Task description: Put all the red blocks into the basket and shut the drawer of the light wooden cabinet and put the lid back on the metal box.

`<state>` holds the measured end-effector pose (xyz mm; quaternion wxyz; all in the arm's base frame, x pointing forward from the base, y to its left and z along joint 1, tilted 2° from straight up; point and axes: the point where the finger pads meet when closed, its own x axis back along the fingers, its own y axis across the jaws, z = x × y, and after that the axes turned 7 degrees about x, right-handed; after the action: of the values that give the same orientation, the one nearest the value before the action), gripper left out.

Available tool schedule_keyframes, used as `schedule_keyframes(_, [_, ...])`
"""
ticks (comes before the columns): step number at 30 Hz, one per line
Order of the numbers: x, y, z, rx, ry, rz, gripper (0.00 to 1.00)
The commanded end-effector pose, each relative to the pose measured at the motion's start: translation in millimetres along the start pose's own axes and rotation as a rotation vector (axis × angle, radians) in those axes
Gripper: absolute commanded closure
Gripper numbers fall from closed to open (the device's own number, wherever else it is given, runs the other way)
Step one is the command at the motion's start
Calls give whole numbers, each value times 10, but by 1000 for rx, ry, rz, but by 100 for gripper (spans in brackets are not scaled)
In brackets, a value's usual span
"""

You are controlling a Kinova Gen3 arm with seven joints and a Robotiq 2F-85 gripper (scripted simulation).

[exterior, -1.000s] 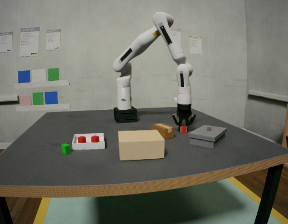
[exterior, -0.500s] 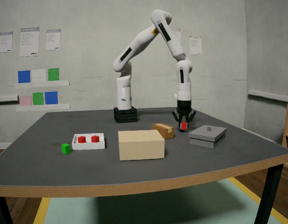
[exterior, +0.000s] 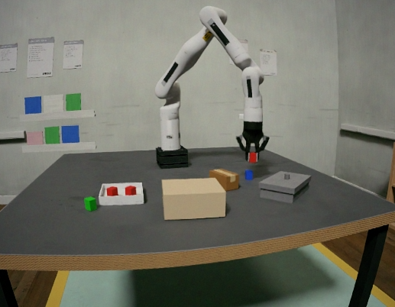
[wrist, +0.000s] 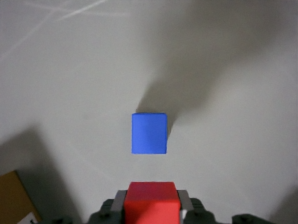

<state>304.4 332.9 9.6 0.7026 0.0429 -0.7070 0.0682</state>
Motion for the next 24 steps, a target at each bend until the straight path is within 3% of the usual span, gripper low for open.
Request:
schedule_keyframes(1, [155,4,-4,0,-1,-1,90])
schedule_keyframes(13, [672,3,-4,0,-1,-1,90])
schedule_keyframes(24, [859,3,-4,0,-1,-1,90])
